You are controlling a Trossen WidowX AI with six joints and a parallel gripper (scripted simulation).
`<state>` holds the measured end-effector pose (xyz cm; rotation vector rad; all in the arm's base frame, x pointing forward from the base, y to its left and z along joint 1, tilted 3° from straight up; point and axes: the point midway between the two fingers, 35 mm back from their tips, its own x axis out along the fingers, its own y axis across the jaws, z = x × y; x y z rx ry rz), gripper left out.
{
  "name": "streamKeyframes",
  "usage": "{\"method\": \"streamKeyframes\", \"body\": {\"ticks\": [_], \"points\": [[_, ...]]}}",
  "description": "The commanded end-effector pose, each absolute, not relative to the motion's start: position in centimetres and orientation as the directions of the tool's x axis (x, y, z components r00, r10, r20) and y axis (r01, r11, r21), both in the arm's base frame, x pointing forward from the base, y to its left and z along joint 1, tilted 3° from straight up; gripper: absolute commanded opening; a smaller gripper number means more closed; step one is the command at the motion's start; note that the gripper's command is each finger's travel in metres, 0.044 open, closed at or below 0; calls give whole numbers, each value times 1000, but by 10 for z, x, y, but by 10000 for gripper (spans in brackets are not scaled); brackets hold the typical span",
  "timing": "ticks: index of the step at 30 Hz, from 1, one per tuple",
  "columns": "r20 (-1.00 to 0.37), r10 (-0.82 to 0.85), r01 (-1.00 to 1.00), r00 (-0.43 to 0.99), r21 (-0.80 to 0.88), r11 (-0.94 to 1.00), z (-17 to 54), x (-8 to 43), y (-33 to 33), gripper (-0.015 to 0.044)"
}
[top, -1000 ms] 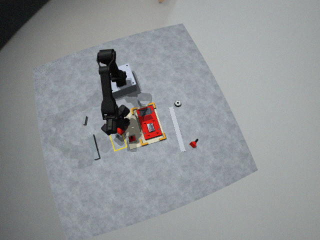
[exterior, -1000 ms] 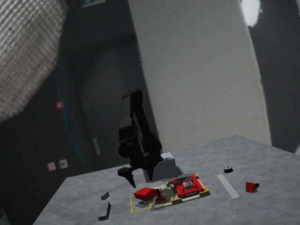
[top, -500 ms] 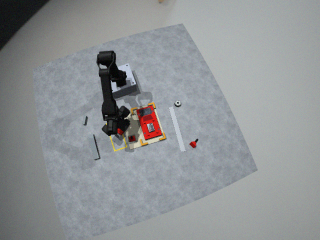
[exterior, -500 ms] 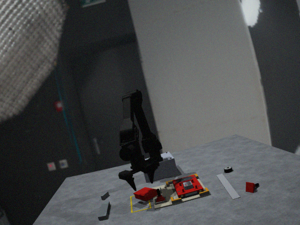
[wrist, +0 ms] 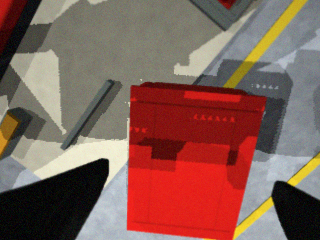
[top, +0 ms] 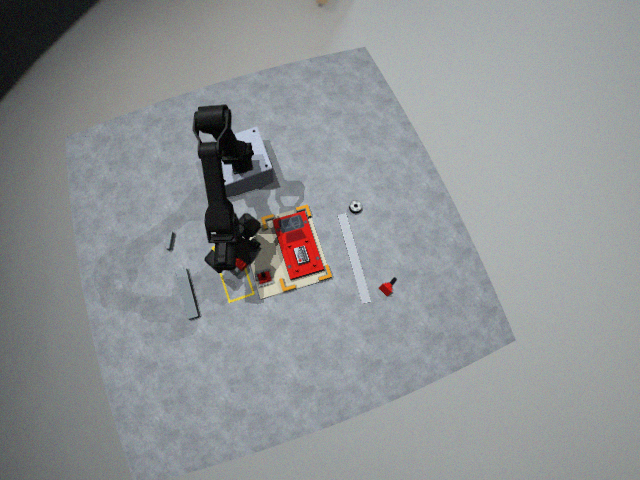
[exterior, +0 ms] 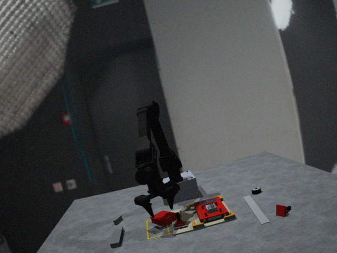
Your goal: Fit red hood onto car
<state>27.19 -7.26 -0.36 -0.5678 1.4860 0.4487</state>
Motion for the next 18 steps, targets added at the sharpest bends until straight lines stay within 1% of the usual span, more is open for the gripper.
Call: {"method": "streamKeyframes", "body": {"ticks": [1, 18], "points": [[-997, -65, -608, 36, -74, 790, -10, 270, -73, 440], [-997, -65, -608, 36, -74, 790, -15, 270, -74, 440]]}}
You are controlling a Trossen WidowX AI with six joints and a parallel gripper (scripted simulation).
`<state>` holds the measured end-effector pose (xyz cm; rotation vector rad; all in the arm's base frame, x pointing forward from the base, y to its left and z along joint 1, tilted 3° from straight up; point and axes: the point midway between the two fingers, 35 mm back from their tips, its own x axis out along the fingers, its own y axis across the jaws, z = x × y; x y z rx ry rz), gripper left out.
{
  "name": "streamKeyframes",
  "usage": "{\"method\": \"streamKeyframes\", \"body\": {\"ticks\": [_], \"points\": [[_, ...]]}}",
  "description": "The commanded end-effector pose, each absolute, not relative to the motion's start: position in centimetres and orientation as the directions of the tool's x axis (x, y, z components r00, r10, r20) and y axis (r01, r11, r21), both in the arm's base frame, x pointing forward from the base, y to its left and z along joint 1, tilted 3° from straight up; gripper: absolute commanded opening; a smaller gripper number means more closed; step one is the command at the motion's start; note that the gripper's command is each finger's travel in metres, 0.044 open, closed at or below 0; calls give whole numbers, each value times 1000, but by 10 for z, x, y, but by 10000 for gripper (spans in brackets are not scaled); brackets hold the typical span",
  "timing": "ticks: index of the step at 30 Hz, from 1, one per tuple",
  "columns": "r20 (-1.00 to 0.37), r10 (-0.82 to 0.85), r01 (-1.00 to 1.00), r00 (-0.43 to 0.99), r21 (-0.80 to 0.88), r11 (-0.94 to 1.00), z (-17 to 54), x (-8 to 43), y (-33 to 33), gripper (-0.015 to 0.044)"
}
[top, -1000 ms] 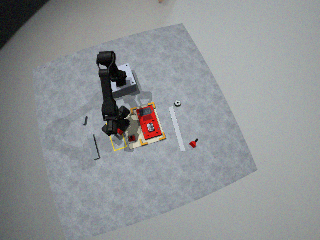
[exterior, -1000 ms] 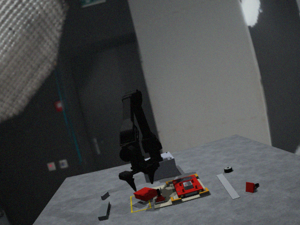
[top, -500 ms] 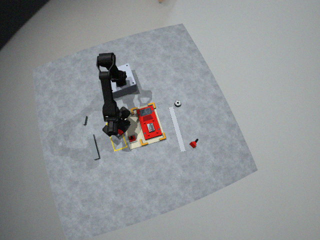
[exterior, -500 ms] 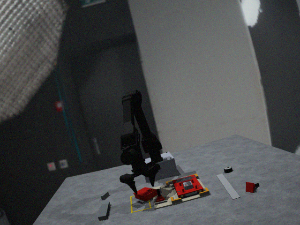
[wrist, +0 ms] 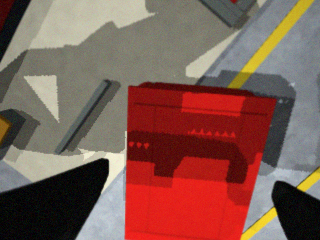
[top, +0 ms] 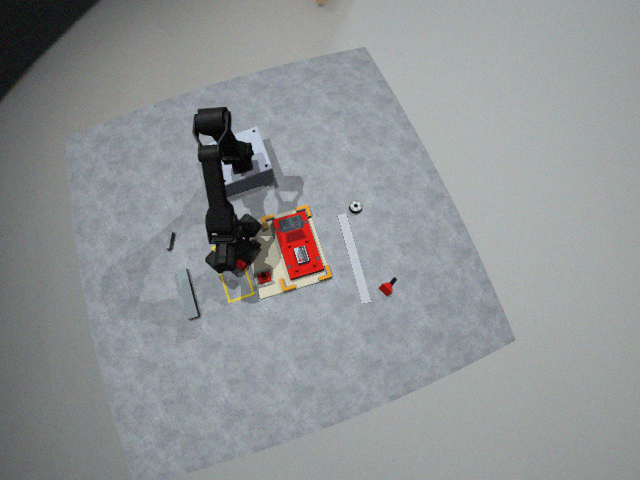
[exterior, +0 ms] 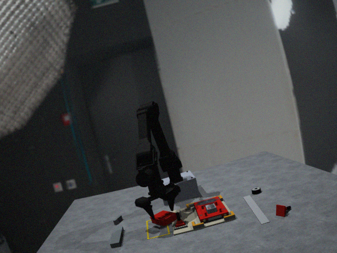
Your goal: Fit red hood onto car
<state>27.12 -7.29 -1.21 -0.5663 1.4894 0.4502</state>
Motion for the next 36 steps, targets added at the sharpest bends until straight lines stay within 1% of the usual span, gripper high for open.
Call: {"method": "streamKeyframes", "body": {"ticks": [1, 30, 33, 36], "points": [[-997, -65, -608, 36, -74, 790, -16, 270, -74, 440], [-997, -65, -608, 36, -74, 790, -30, 271, -74, 440], [-997, -63, -605, 43, -76, 793, -26, 272, -74, 361], [-997, -63, -605, 43, -76, 793, -26, 272, -74, 341]]}}
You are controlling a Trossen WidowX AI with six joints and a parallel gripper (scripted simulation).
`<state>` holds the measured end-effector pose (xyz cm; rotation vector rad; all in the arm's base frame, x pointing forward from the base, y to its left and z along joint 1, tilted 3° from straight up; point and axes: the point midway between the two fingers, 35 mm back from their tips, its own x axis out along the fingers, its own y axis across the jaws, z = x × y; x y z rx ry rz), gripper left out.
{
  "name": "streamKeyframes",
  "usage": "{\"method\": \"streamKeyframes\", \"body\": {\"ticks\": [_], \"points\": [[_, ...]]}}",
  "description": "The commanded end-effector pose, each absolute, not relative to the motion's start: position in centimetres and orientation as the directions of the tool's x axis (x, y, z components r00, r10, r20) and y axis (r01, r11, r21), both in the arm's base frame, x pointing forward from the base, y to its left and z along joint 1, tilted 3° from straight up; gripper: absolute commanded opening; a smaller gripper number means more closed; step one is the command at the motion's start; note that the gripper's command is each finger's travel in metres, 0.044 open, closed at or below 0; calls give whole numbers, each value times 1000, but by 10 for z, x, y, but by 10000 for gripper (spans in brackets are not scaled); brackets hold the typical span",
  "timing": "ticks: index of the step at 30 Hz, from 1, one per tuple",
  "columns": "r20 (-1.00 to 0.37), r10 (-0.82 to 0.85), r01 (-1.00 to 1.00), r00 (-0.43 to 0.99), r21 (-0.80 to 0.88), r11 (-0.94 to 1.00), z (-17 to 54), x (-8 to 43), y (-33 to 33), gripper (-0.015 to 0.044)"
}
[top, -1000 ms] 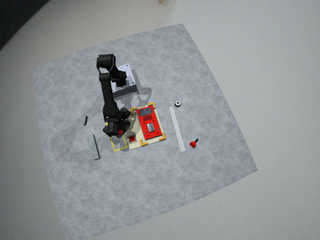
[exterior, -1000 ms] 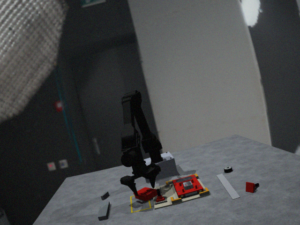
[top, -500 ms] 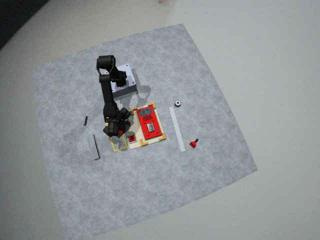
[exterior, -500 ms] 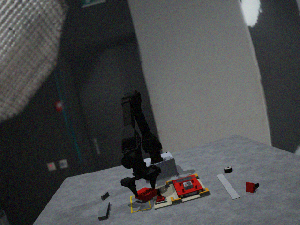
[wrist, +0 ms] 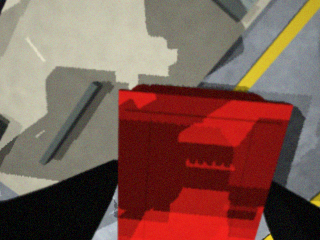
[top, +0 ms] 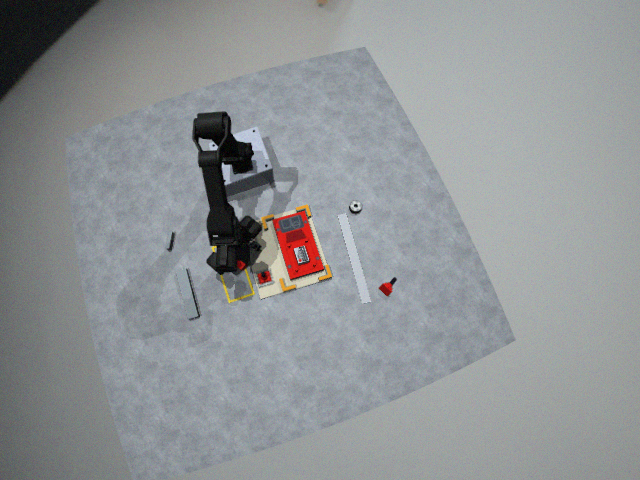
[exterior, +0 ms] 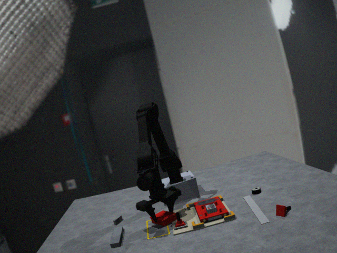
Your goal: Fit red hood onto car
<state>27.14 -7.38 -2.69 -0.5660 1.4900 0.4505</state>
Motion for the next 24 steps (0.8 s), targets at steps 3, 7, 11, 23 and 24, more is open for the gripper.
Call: {"method": "streamKeyframes", "body": {"ticks": [3, 7, 11, 23, 24], "points": [[-997, -63, -605, 43, -76, 793, -26, 272, -74, 321], [-997, -63, -605, 43, -76, 793, -26, 272, -74, 295], [-997, -63, -605, 41, -75, 793, -23, 271, -74, 190], [-997, -63, -605, 41, -75, 793, 19, 270, -71, 0], [-997, -63, -605, 42, -75, 793, 23, 270, -71, 0]]}}
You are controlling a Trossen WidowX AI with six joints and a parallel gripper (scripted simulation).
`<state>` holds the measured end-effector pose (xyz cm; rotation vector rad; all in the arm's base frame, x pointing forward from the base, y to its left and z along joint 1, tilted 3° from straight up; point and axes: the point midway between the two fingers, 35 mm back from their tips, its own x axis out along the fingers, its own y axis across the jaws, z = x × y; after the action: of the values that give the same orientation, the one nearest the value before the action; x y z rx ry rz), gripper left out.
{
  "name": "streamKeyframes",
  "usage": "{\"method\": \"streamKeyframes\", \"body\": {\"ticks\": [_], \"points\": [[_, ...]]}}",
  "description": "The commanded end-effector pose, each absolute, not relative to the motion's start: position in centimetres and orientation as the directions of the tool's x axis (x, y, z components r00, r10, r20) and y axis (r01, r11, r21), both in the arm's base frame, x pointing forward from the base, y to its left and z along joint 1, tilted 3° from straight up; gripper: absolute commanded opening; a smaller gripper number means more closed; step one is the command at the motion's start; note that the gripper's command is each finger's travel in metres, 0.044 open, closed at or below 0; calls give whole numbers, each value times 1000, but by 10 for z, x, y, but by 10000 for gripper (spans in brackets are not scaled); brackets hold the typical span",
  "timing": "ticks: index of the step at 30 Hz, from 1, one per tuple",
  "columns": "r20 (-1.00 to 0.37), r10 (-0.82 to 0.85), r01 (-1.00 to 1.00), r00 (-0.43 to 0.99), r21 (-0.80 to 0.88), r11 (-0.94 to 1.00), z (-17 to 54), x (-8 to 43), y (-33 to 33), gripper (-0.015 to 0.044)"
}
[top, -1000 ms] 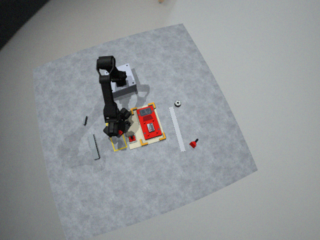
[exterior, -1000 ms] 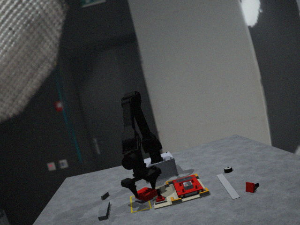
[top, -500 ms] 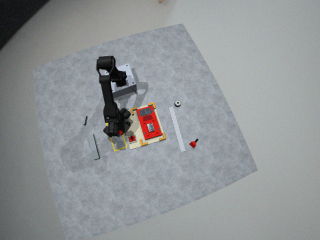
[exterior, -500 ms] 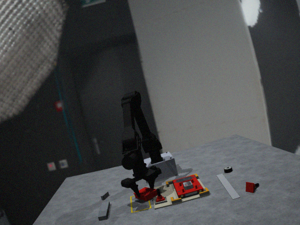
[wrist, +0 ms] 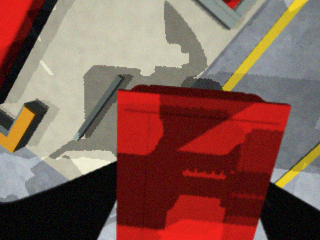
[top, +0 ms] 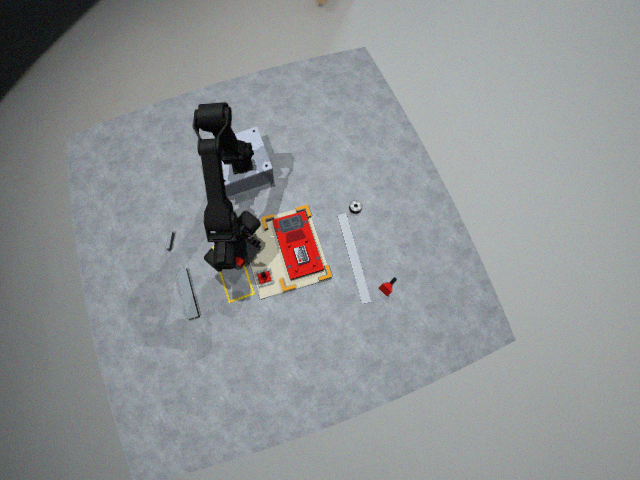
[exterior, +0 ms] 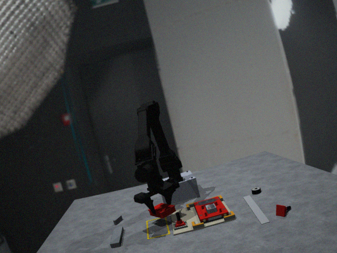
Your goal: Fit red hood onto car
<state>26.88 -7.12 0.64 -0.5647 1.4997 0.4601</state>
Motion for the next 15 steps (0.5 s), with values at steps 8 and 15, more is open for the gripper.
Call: {"method": "streamKeyframes", "body": {"ticks": [8, 15], "points": [[-997, -62, -605, 42, -75, 793, 56, 269, -69, 0], [-997, -62, -605, 42, -75, 793, 68, 269, -68, 0]]}}
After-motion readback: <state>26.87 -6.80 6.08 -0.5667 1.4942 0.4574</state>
